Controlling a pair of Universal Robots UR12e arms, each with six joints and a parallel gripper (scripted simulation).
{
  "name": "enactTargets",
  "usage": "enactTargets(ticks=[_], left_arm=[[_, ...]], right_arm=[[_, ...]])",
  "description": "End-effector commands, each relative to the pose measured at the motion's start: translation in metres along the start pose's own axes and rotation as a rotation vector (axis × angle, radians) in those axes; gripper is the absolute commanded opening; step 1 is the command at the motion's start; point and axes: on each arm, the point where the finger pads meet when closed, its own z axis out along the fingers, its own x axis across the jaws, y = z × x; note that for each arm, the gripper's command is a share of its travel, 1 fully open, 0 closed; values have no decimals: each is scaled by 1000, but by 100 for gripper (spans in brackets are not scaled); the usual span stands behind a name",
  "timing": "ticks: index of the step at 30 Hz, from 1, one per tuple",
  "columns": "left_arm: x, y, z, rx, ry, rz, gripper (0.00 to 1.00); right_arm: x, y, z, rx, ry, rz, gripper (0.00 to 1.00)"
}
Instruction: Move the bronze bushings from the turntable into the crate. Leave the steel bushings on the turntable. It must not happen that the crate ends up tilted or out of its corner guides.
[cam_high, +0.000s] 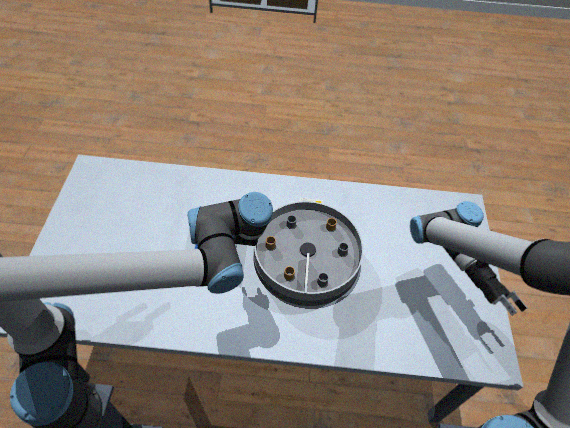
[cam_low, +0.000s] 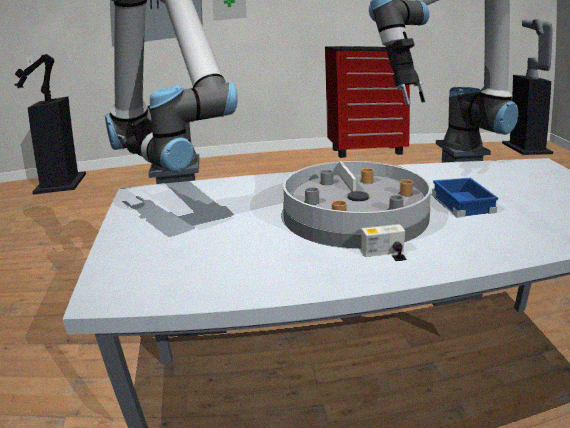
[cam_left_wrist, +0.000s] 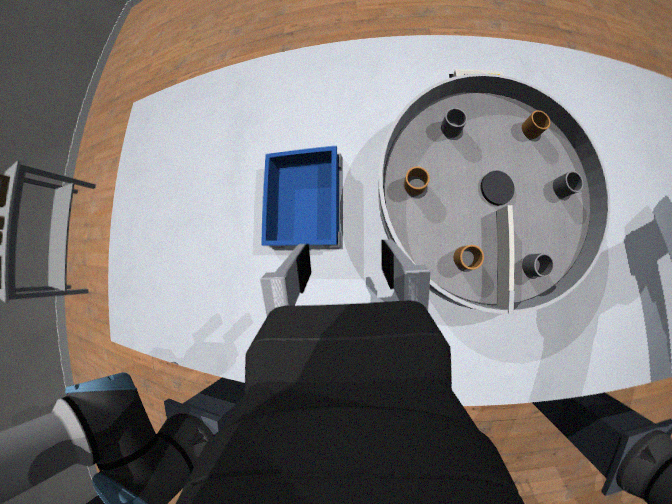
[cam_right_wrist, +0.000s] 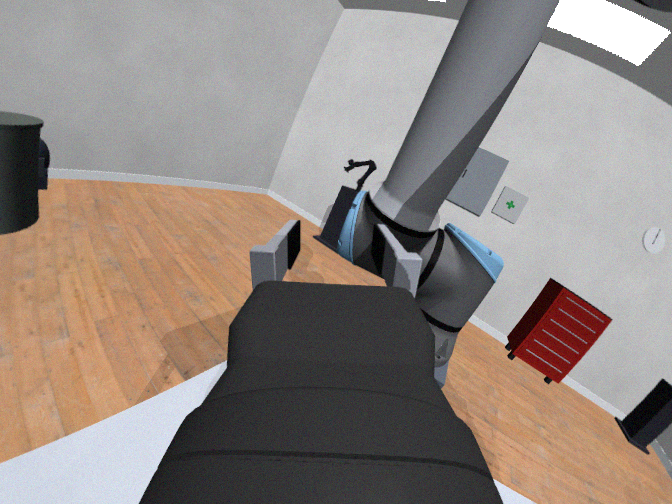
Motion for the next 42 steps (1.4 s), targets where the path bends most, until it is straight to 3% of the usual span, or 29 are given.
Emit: enactTargets(ticks=[1, 18, 23, 27, 32, 34, 35, 38, 42], left_arm=[[0, 0, -1, 1, 1, -1, 100], [0, 0, -1, 1, 1, -1, 100], [0, -1, -1, 0, 1, -3, 100], [-3, -3, 1, -1, 0, -12, 100], [-9, -8, 4, -4, -3, -37, 100], [-9, -8, 4, -4, -3, -37, 100], [-11, -10, 5, -6, -4, -44, 100], [-19, -16, 9, -9, -8, -71, 100], [-33, -26, 16, -16, -15, -120, 100]], right_arm=[[0, 0, 0, -1, 0, 0, 100], [0, 0, 0, -1, 0, 0, 100], [3, 4, -9, -23, -18, 15, 100], [9, 19, -29, -80, -61, 52, 100], [24, 47, -70, -220, -158, 130, 100], [24, 47, -70, -220, -158, 130, 100], [34, 63, -93, -256, -181, 148, 100], [47, 74, -115, -387, -255, 199, 100], [66, 92, -148, -519, -318, 235, 100]])
